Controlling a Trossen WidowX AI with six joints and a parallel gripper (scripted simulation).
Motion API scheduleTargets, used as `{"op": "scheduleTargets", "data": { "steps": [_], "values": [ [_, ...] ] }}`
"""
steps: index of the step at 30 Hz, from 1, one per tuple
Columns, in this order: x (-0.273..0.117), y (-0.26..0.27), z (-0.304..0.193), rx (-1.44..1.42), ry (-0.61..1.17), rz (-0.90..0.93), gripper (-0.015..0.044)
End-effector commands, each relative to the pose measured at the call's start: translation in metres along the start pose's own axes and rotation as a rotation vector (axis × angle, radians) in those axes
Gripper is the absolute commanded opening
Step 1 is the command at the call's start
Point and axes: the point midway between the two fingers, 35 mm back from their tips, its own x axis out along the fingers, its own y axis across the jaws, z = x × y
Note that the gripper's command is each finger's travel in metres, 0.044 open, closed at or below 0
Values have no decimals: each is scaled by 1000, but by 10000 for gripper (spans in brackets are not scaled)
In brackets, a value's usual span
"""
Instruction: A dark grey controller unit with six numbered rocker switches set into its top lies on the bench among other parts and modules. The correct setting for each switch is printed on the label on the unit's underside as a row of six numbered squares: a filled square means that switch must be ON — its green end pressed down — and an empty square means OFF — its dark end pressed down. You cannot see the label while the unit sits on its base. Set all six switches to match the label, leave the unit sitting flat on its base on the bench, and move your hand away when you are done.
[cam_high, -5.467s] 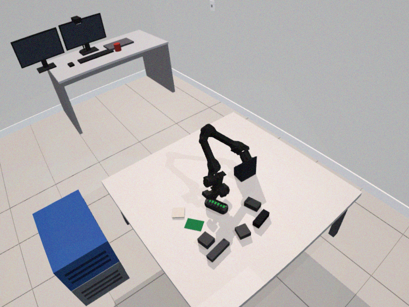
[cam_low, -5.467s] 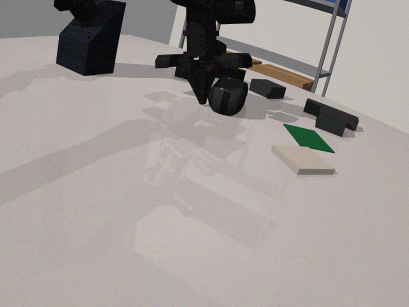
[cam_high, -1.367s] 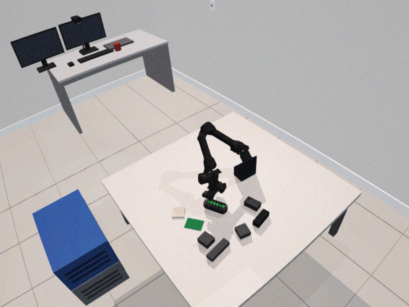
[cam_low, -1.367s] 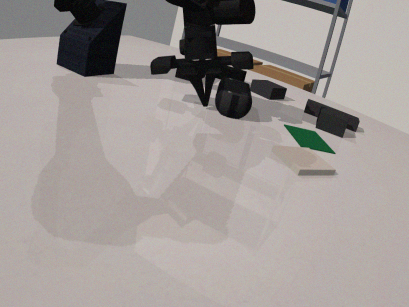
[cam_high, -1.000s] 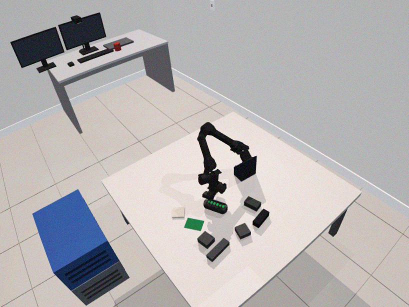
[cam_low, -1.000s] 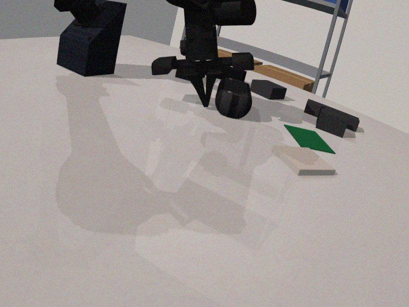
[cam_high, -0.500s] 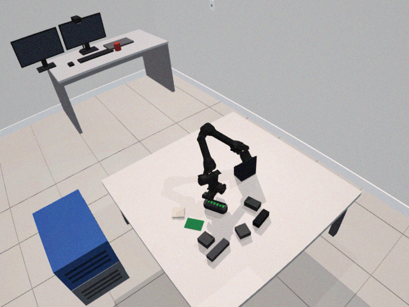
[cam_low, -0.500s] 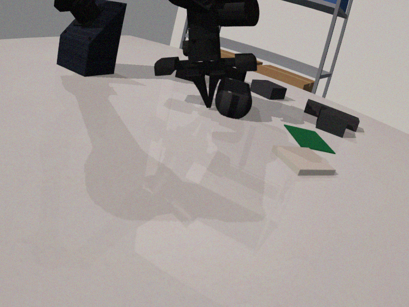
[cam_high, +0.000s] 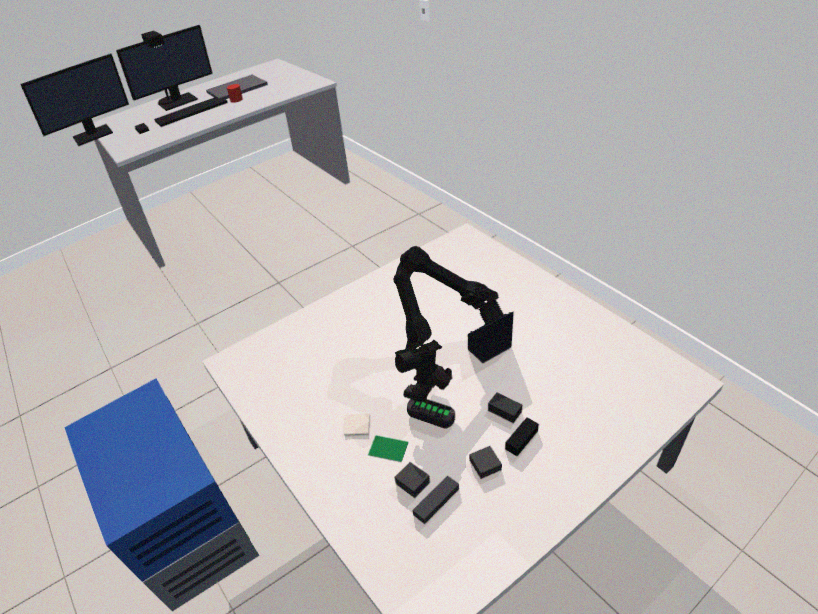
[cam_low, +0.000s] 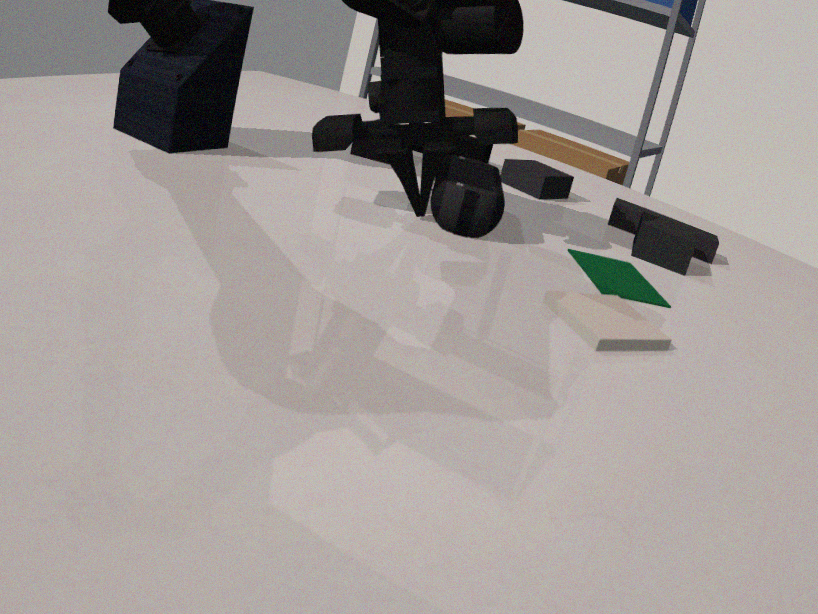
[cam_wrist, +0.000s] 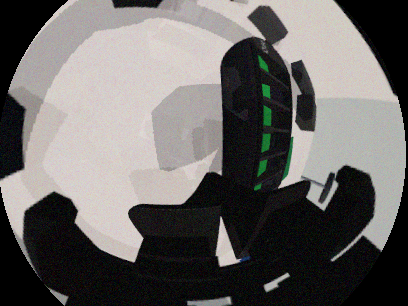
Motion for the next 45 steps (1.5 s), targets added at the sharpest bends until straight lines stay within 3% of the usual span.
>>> {"op": "scheduleTargets", "data": {
  "steps": [1, 9, 16, 23, 45],
  "values": [
    [1, -10, -2, 12, 0, -13, 0],
    [4, -20, -2, 12, 0, -14, 0],
    [-56, -5, -1, 12, -3, -14, 0],
    [-56, -13, 3, 6, -11, 3, 0],
    [-63, -87, 80, -79, -23, 273, 0]
  ]
}}
